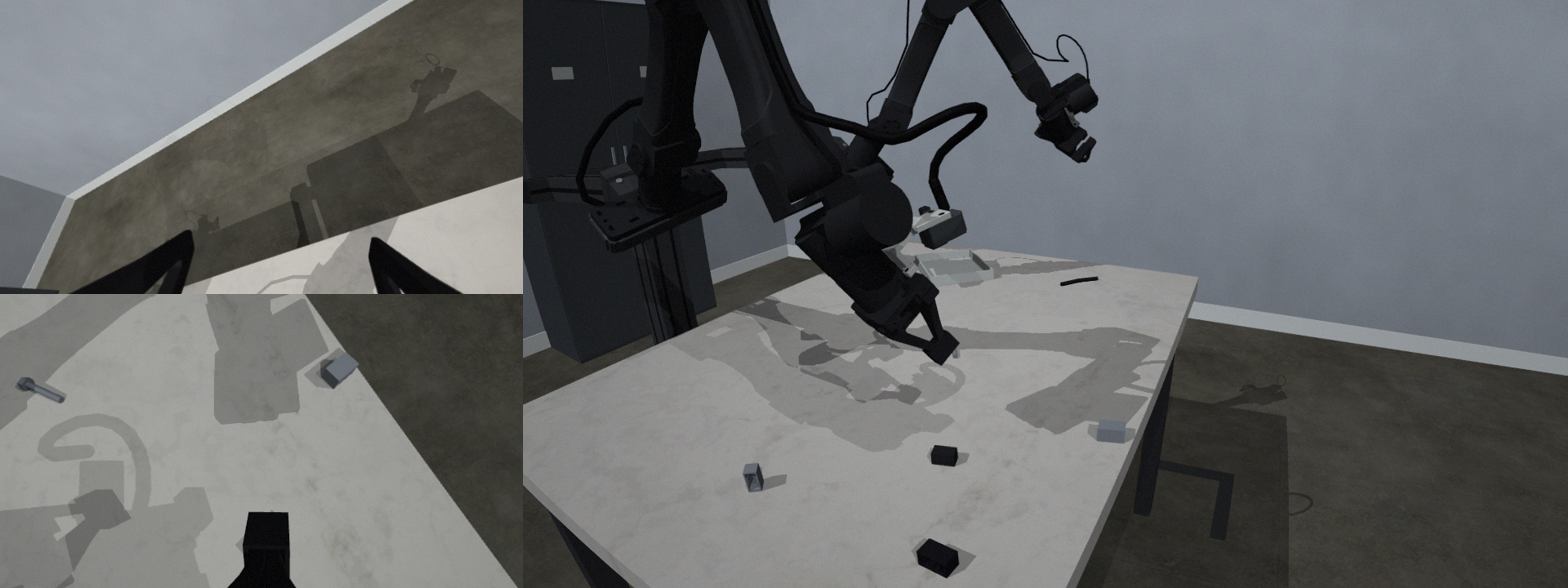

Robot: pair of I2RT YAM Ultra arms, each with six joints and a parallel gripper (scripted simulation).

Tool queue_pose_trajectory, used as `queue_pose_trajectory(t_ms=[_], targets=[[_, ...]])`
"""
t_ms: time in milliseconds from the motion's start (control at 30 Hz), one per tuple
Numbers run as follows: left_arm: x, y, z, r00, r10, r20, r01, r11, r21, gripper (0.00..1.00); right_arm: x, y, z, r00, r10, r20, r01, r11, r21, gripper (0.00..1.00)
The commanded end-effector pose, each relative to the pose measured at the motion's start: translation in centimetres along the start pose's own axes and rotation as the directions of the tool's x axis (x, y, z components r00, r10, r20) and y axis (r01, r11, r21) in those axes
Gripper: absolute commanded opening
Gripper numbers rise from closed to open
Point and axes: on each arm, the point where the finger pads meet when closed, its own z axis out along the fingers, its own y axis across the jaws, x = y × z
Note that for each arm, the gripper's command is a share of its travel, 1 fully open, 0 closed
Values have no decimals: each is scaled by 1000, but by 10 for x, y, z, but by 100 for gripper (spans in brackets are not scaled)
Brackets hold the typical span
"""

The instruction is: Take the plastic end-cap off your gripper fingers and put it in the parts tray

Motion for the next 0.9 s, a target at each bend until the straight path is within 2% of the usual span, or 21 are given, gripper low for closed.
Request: queue_pose_trajectory(t_ms=[0, 567, 700, 867], targets=[[-12, 3, -2, 999, -26, 27, 26, 1000, -4, 100, -9, -6, -3, 1000, -9, 19, 9, 1000, 17, 0], [-12, 3, -2, 999, -26, 27, 26, 1000, -4, 100, -9, -6, -3, 1000, -9, 19, 9, 1000, 17, 0], [-8, 6, -28, 999, -31, 25, 32, 999, -6, 100, -9, -6, -3, 1000, -9, 19, 9, 1000, 17, 0], [-6, 11, -46, 999, -31, 24, 31, 999, -7, 100, -9, -6, -3, 1000, -9, 19, 9, 1000, 17, 0]])
